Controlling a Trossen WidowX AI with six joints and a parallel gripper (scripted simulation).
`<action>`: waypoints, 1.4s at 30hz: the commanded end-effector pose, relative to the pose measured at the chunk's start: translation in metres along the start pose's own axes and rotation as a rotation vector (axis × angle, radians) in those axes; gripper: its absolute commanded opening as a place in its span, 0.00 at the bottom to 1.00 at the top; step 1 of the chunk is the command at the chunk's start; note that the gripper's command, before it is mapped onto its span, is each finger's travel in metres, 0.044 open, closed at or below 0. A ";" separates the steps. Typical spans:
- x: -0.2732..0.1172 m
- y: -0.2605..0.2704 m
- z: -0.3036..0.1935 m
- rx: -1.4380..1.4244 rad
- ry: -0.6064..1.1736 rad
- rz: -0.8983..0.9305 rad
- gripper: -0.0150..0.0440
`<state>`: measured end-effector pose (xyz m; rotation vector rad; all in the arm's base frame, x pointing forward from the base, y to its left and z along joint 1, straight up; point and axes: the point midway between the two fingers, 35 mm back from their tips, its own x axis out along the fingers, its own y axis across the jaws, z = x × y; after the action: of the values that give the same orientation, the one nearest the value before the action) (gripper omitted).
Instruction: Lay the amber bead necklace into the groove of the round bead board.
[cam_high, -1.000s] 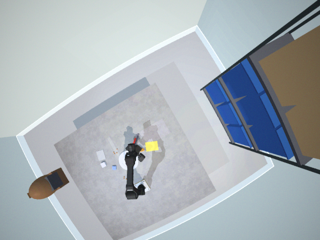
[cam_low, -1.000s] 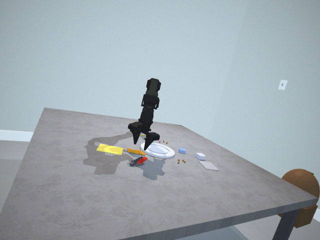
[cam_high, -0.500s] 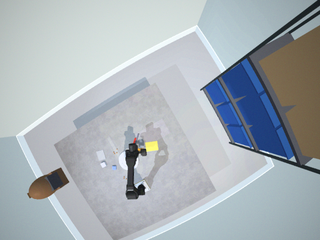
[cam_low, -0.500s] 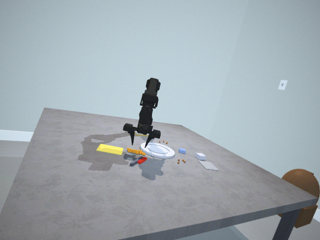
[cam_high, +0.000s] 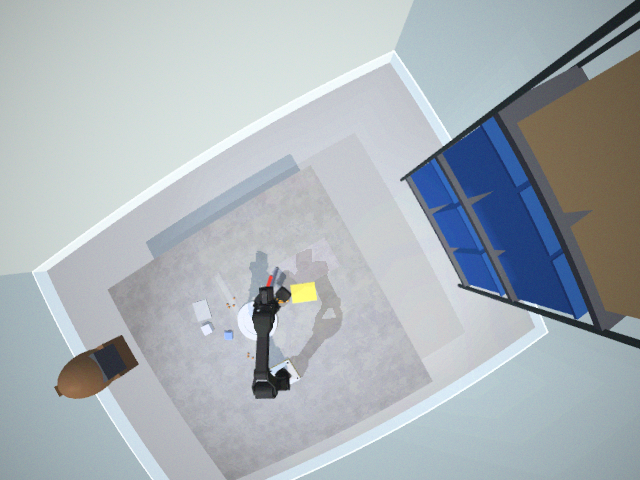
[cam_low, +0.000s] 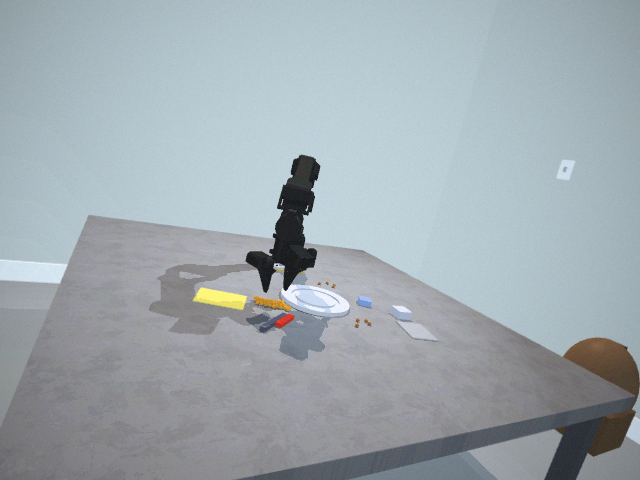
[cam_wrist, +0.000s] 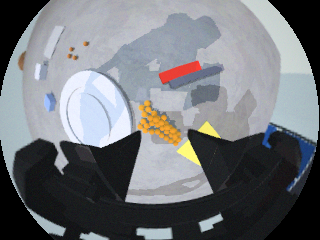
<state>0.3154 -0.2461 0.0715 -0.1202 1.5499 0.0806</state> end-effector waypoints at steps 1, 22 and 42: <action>-0.006 -0.006 -0.003 -0.828 -0.005 -0.003 0.78; -0.007 -0.006 -0.004 -1.017 -0.005 -0.004 0.78; 0.013 -0.007 -0.003 -1.013 -0.003 -0.007 0.78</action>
<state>0.3130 -0.2540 0.0650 -0.9167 1.3767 0.8512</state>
